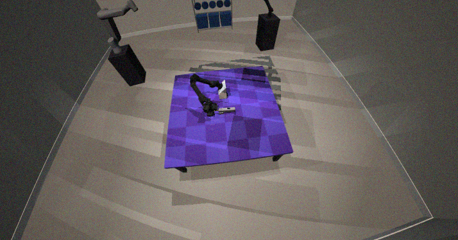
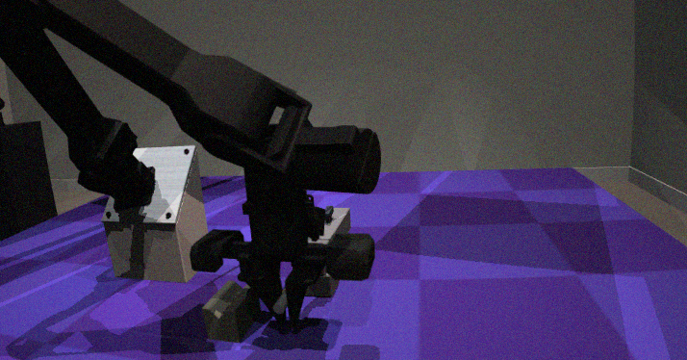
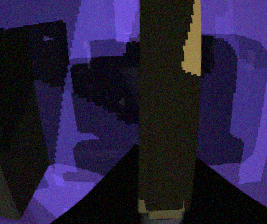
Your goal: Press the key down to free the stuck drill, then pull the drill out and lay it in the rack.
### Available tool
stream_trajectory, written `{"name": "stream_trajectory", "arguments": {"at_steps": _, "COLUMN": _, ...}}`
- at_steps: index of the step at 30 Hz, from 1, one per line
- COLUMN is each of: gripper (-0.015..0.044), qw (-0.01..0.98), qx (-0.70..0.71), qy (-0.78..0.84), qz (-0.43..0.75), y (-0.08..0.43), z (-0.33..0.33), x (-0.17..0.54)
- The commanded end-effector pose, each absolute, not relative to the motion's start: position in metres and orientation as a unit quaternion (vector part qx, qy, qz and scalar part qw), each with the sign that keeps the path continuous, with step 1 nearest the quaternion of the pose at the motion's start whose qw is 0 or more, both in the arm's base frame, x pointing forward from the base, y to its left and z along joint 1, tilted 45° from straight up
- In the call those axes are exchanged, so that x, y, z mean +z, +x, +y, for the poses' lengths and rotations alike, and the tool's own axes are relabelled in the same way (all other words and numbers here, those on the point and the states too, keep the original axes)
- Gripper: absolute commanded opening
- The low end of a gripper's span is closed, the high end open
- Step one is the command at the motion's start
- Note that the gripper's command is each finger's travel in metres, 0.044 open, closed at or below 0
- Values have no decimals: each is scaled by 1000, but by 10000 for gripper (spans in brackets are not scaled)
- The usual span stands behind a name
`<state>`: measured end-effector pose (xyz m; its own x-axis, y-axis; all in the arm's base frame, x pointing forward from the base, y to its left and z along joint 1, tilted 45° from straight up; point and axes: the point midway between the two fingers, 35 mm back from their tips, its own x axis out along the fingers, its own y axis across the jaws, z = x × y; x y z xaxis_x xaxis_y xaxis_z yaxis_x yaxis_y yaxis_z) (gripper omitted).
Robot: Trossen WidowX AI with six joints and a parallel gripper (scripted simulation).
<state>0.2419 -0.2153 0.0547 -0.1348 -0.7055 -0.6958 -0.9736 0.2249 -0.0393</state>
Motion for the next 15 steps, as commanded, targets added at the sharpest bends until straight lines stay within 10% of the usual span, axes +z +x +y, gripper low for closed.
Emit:
{"name": "stream_trajectory", "arguments": {"at_steps": 1, "gripper": 0, "qw": 308, "qx": 219, "qy": -584, "qz": 718, "y": 243, "z": -219, "x": 61}}
{"name": "stream_trajectory", "arguments": {"at_steps": 15, "gripper": 0, "qw": 308, "qx": 218, "qy": -584, "qz": 718, "y": 239, "z": -232, "x": 76}}
